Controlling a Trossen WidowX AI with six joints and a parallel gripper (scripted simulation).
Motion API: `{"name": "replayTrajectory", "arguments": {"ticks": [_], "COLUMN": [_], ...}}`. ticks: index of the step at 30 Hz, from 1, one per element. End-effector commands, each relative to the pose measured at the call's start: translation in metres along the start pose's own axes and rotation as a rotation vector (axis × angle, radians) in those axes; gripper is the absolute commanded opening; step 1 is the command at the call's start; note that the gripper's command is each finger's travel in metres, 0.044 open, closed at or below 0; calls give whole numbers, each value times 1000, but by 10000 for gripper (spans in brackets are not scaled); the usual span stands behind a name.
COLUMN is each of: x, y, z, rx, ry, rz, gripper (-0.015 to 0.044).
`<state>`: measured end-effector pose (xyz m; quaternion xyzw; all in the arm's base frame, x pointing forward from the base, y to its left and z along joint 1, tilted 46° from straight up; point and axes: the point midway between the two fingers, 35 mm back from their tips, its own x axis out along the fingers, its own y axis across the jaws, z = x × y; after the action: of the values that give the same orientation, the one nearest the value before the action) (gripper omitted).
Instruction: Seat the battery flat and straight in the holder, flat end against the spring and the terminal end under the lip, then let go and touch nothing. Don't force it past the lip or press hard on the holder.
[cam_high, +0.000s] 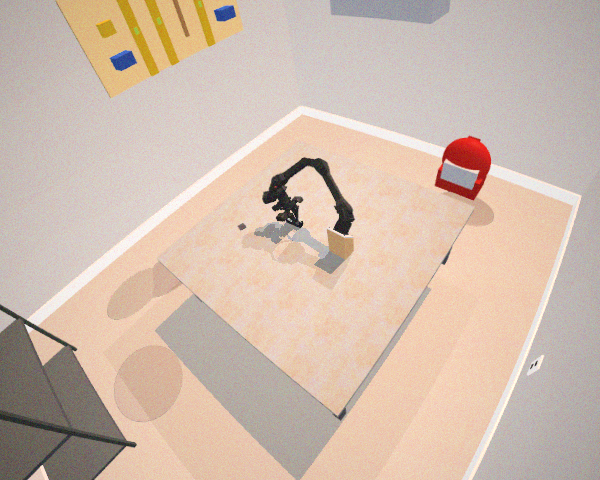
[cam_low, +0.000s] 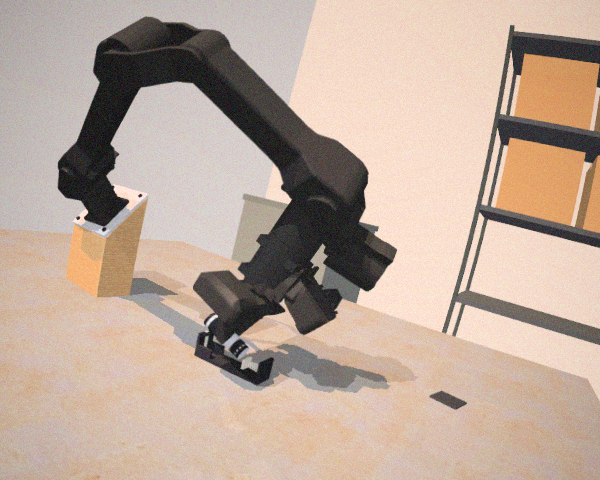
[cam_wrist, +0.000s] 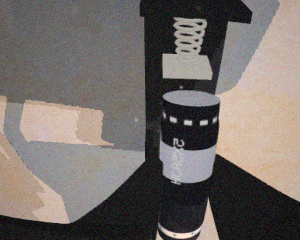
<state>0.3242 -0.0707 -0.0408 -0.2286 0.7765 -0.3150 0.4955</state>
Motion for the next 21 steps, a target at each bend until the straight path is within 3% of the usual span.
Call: {"name": "replayTrajectory", "arguments": {"ticks": [1, 21], "x": [0, 5], "y": [2, 1], "z": [3, 7], "rx": [1, 3], "ry": [22, 123], "rz": [2, -1], "gripper": [66, 66]}}
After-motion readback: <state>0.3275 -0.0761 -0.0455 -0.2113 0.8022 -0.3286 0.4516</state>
